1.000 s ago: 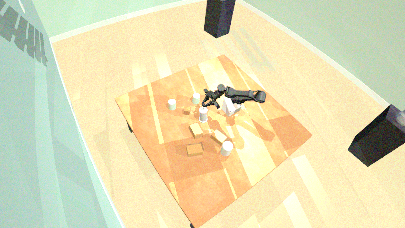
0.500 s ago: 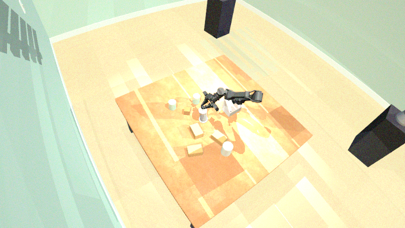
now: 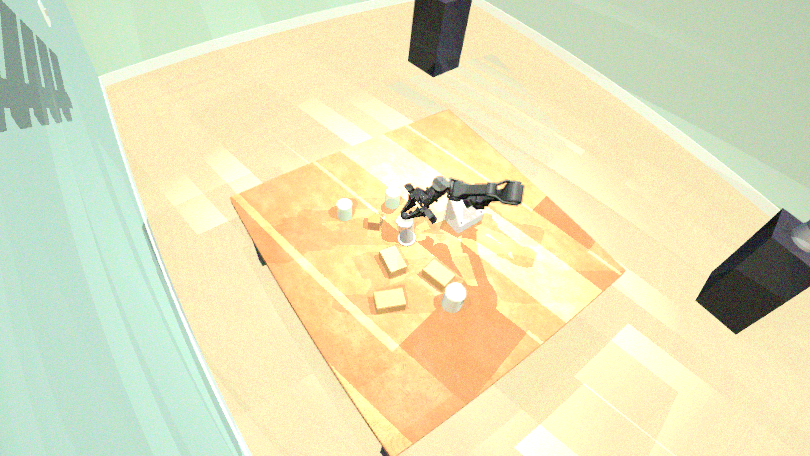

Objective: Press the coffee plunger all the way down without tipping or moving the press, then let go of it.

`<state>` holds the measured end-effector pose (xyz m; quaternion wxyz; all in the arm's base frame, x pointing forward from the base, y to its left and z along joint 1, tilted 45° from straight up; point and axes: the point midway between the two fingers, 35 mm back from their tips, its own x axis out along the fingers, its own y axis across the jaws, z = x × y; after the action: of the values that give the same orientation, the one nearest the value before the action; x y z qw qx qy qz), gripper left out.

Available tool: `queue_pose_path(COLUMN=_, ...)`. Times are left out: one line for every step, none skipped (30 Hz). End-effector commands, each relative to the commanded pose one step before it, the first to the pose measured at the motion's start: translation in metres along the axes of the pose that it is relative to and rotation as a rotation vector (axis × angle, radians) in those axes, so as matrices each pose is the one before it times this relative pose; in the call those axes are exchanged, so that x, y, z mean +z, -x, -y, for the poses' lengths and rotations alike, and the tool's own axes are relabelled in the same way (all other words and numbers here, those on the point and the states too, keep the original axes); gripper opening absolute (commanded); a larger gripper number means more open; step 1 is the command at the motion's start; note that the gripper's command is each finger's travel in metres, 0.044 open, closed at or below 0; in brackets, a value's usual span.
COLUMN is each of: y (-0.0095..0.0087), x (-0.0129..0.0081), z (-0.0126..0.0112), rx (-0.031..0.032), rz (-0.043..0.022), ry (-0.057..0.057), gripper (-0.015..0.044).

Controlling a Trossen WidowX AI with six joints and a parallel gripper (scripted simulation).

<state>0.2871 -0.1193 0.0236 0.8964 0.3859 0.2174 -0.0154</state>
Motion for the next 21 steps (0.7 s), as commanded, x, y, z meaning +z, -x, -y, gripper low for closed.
queue_pose_path(y=-0.00218, x=-0.0044, z=-0.00009, rx=0.00312, rz=-0.01816, ry=-0.0172, gripper=0.0112)
queue_pose_path(y=0.00013, x=0.00046, z=0.00004, rx=-0.00002, rz=-0.00001, ry=0.0, gripper=0.0112)
queue_pose_path(y=-0.00015, x=-0.00004, z=0.00006, rx=0.00003, rz=0.00001, ry=0.0, gripper=0.0112)
queue_pose_path(y=-0.00022, x=-0.00003, z=0.0001, rx=0.00005, rz=0.00001, ry=0.0, gripper=0.0112)
queue_pose_path(y=-0.00034, x=0.0, z=0.00017, rx=0.00008, rz=0.00002, ry=0.0, gripper=0.0112)
queue_pose_path(y=-0.00021, x=0.00006, z=0.00012, rx=0.00004, rz=0.00001, ry=0.0, gripper=0.0112)
queue_pose_path(y=-0.00015, x=0.00007, z=0.0001, rx=0.00003, rz=0.00001, ry=0.0, gripper=0.0112)
queue_pose_path(y=0.00007, x=0.00024, z=0.00002, rx=-0.00001, rz=0.0, ry=0.0, gripper=0.0112)
queue_pose_path(y=0.00013, x=0.00044, z=0.00004, rx=-0.00002, rz=-0.00001, ry=0.0, gripper=0.0112)
queue_pose_path(y=-0.00015, x=-0.00008, z=0.00004, rx=0.00002, rz=0.00001, ry=0.0, gripper=0.0112)
queue_pose_path(y=-0.0004, x=-0.00012, z=0.00012, rx=0.00004, rz=0.00002, ry=0.0, gripper=0.0112)
queue_pose_path(y=-0.00027, x=-0.00001, z=0.00009, rx=0.00002, rz=0.00002, ry=0.0, gripper=0.0112)
queue_pose_path(y=-0.00017, x=0.00003, z=0.00007, rx=0.00001, rz=0.00001, ry=0.0, gripper=0.0112)
queue_pose_path(y=-0.00014, x=0.00003, z=0.00006, rx=0.0, rz=0.00001, ry=0.0, gripper=0.0112)
queue_pose_path(y=0.00205, x=0.00384, z=-0.00001, rx=-0.00293, rz=0.01373, ry=0.0104, gripper=0.0112)
queue_pose_path(y=0.0, x=0.0, z=0.0, rx=0.0, rz=0.0, ry=0.0, gripper=0.0112)
queue_pose_path(y=0.0, x=0.0, z=0.0, rx=0.0, rz=0.0, ry=0.0, gripper=0.0112)
queue_pose_path(y=0.0, x=0.0, z=0.0, rx=0.0, rz=0.0, ry=0.0, gripper=0.0112)
queue_pose_path(y=0.0, x=0.0, z=0.0, rx=0.0, rz=0.0, ry=0.0, gripper=0.0112)
queue_pose_path(y=0.0, x=0.0, z=0.0, rx=0.0, rz=0.0, ry=0.0, gripper=0.0112)
queue_pose_path(y=0.0, x=0.0, z=0.0, rx=0.0, rz=0.0, ry=0.0, gripper=0.0112)
